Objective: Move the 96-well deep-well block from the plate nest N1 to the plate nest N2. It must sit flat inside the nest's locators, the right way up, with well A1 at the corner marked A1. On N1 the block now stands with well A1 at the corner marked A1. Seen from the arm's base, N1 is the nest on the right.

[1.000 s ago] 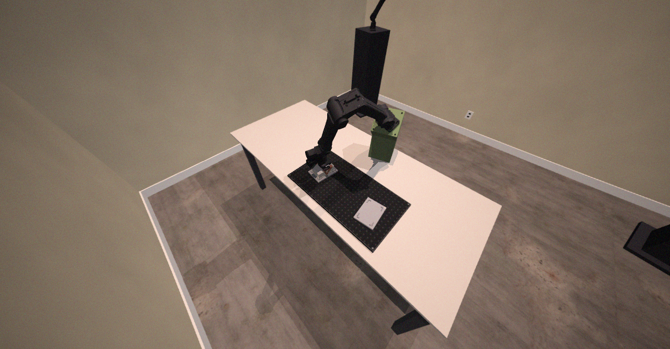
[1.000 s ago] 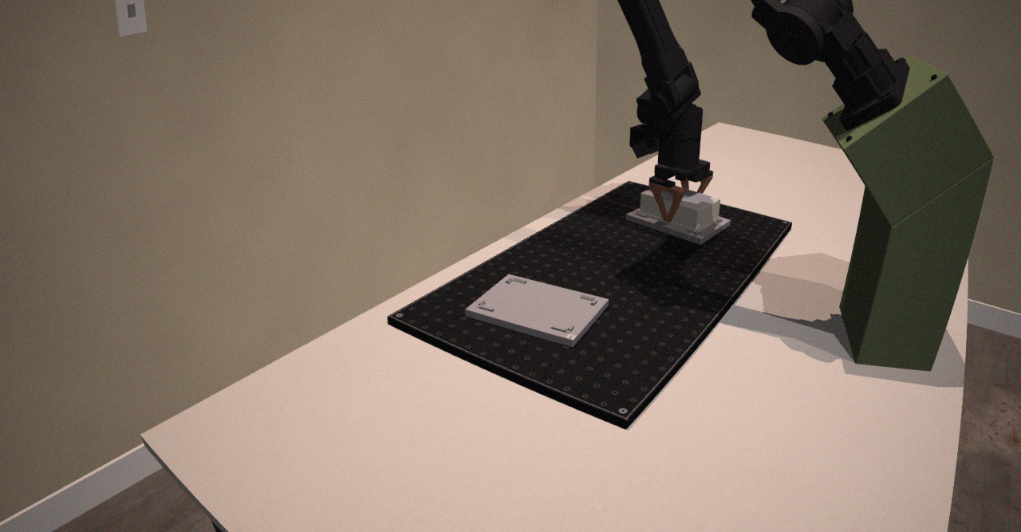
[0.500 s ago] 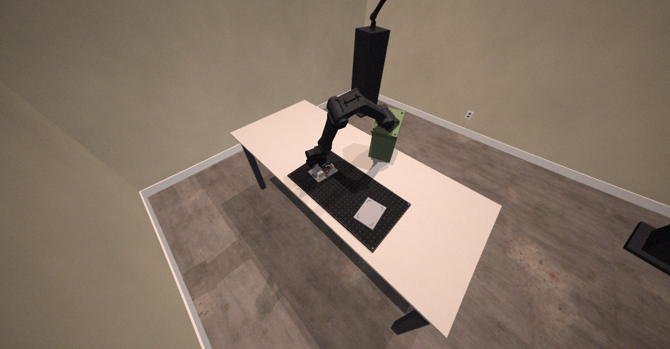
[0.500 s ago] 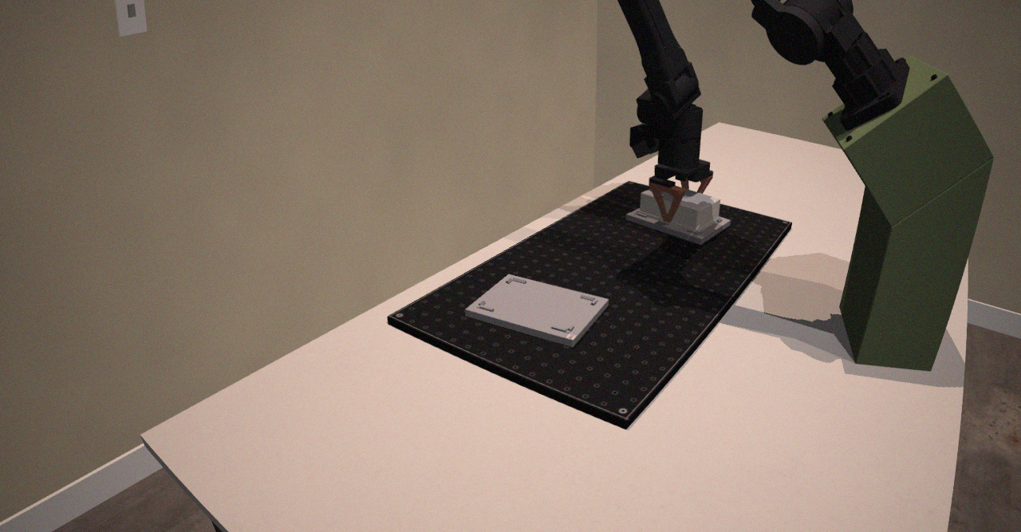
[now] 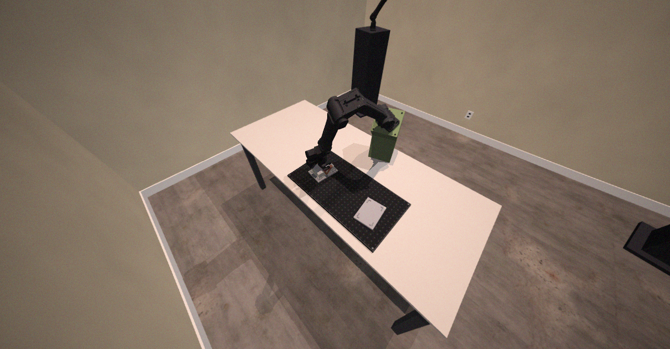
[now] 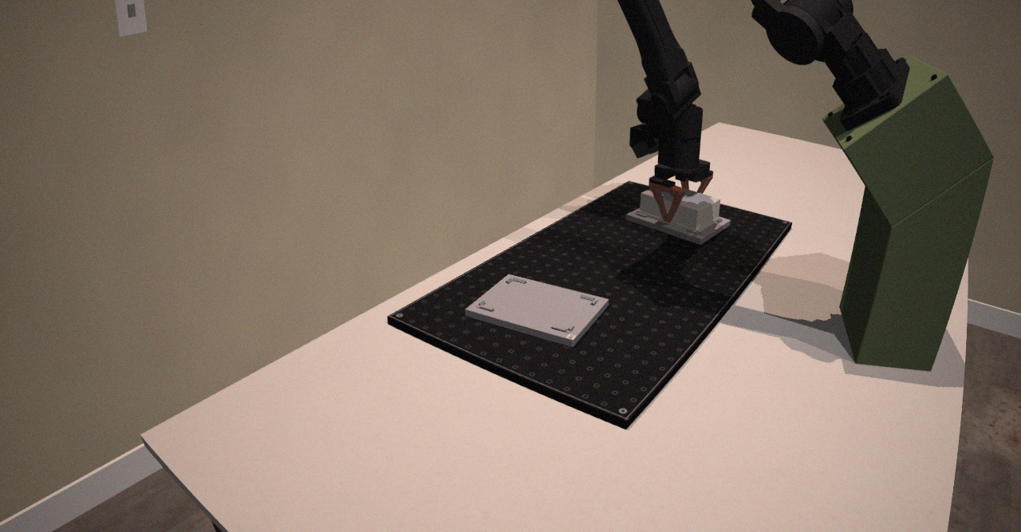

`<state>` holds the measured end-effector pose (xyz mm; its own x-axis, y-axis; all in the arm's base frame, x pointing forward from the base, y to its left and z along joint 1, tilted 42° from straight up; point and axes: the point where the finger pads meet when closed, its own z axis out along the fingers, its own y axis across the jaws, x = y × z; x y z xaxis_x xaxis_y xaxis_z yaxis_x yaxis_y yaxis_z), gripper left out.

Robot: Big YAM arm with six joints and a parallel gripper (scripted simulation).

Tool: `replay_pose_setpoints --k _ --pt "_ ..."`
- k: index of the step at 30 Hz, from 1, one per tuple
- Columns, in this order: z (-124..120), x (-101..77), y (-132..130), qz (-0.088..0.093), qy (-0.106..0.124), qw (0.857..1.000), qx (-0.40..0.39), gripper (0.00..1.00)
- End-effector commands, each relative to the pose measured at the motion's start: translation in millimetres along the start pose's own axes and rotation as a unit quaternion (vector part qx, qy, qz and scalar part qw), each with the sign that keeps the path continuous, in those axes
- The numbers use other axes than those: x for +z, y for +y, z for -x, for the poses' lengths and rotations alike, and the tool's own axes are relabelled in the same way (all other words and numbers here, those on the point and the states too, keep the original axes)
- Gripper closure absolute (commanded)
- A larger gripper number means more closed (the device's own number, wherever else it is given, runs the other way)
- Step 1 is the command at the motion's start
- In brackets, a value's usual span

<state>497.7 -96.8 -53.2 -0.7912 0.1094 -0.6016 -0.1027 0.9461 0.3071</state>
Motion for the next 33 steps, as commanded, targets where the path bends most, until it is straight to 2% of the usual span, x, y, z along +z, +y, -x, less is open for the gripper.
replay_pose_setpoints --k 1,15,16,17,18,33 --pt "-1 4.4 -1 0.000 0.000 1.000 0.003 1.00" --pt "-1 4.4 -1 0.000 0.000 1.000 0.003 1.00" --pt "-4 -1.5 -4 -0.001 0.002 1.000 0.006 1.00" --pt "3 -12.4 -6 -0.006 -0.006 1.000 0.003 1.00" --pt "4 -15.5 -7 -0.006 -0.007 1.000 0.001 1.00" --pt "4 -35.8 -4 -0.005 -0.007 1.000 -0.001 1.00"
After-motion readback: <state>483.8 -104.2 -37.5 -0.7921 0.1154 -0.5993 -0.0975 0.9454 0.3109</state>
